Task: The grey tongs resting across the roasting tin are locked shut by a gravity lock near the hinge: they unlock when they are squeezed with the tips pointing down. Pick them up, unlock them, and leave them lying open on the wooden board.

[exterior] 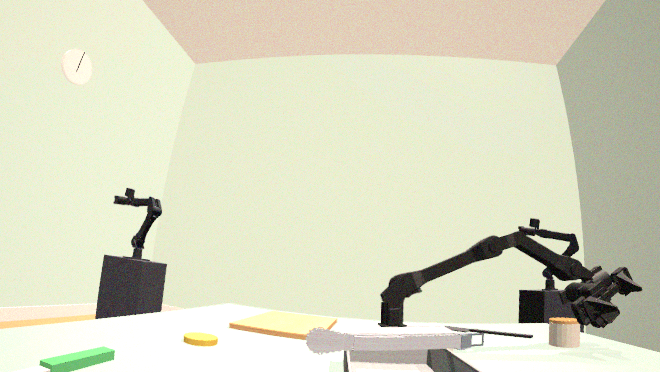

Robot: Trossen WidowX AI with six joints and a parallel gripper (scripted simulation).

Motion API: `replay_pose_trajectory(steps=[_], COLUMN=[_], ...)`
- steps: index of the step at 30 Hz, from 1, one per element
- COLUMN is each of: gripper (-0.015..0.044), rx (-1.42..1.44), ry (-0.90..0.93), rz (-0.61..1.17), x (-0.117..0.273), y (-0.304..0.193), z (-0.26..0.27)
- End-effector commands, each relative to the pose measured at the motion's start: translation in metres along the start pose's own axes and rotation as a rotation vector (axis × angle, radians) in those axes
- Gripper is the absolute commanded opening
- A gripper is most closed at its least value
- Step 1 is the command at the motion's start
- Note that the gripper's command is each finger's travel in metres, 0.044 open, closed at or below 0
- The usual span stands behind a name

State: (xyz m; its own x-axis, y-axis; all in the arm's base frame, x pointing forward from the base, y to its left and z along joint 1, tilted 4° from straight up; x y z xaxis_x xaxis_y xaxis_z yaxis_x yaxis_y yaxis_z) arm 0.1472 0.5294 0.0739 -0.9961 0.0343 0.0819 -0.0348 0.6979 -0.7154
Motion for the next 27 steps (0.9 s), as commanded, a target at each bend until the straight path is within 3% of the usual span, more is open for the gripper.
replay_pose_trajectory(steps=[1, 14, 27], gripper=[0.0426, 0.044, 0.044], rx=[-0.002, -0.24, -0.752], ry=[0.001, 0.202, 0.534], rz=[0.0, -0.099, 0.032], x=[-0.001, -0.072, -0.187], y=[0.0, -0.028, -0.109], z=[0.0, 0.014, 0.068])
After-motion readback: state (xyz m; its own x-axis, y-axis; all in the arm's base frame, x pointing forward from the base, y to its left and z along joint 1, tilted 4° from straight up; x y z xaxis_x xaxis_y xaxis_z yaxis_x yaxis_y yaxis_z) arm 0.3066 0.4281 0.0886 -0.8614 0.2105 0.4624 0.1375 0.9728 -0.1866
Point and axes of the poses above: the point midway between the two fingers, 35 mm back from their tips, its own x axis back along the fingers, its own z axis across the jaws, y = z × x, the point moved 4 cm from there along x, back along the fingers, and after that the axes turned 14 degrees about -x, right-handed, at the moved point
